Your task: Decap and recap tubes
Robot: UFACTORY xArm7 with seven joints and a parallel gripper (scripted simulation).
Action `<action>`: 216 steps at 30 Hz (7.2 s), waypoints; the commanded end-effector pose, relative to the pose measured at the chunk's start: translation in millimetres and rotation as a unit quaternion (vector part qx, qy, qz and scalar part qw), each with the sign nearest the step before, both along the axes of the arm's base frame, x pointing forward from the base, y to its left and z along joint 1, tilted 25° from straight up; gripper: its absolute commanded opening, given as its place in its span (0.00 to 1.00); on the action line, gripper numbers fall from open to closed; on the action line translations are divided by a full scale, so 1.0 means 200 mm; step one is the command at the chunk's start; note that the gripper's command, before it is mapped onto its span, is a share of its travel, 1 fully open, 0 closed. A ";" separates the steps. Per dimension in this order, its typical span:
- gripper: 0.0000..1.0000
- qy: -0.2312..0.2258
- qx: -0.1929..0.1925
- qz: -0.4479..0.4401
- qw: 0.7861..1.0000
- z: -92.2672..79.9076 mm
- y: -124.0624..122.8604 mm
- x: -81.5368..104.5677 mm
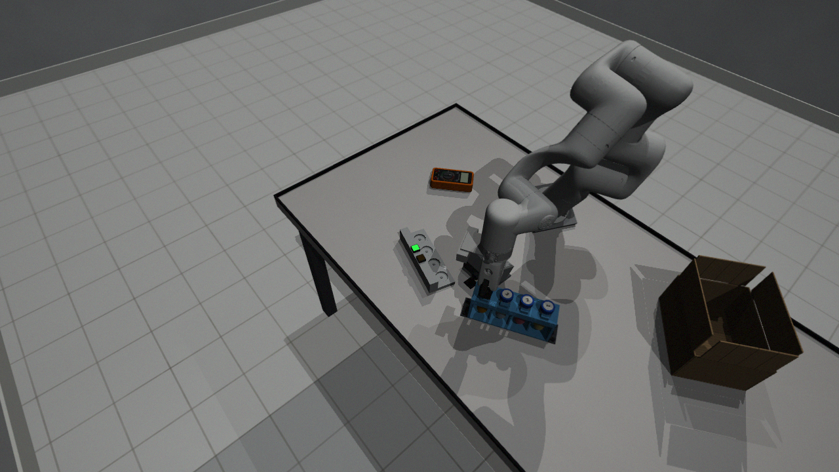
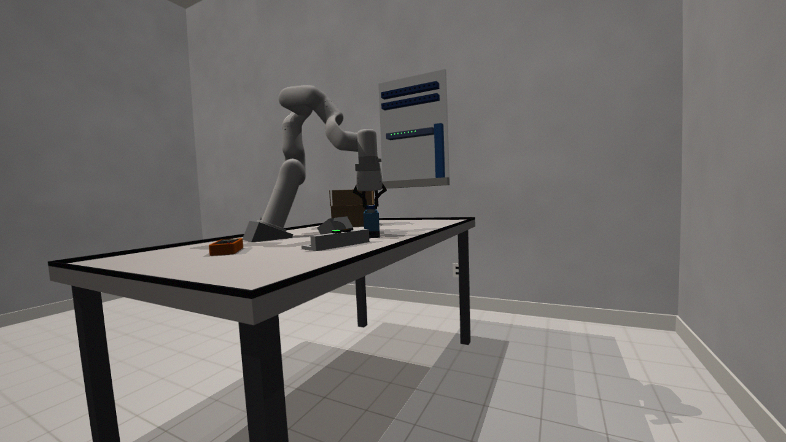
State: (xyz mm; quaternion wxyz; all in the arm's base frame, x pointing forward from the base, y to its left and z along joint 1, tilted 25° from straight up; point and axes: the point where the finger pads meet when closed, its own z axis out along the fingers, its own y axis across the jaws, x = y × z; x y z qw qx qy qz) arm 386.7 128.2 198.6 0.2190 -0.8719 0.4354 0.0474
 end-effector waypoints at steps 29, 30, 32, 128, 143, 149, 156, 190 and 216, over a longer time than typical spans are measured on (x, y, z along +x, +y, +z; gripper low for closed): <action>0.46 0.142 0.031 -0.320 0.936 0.01 0.00 0.01; 0.46 0.142 0.031 -0.320 0.936 0.01 0.00 0.01; 0.46 0.126 0.027 -0.285 0.950 0.01 0.00 0.01; 0.46 0.142 0.031 -0.320 0.936 0.00 0.00 0.01; 0.46 0.081 0.014 -0.187 0.979 0.01 0.00 0.01; 0.46 0.032 0.001 -0.081 0.996 0.01 0.00 0.01; 0.46 -0.042 -0.020 0.079 0.996 0.01 0.00 0.01; 0.00 -0.175 -0.055 0.371 0.910 0.01 0.00 0.01; 0.00 0.026 -0.001 -0.069 0.997 0.00 0.00 0.01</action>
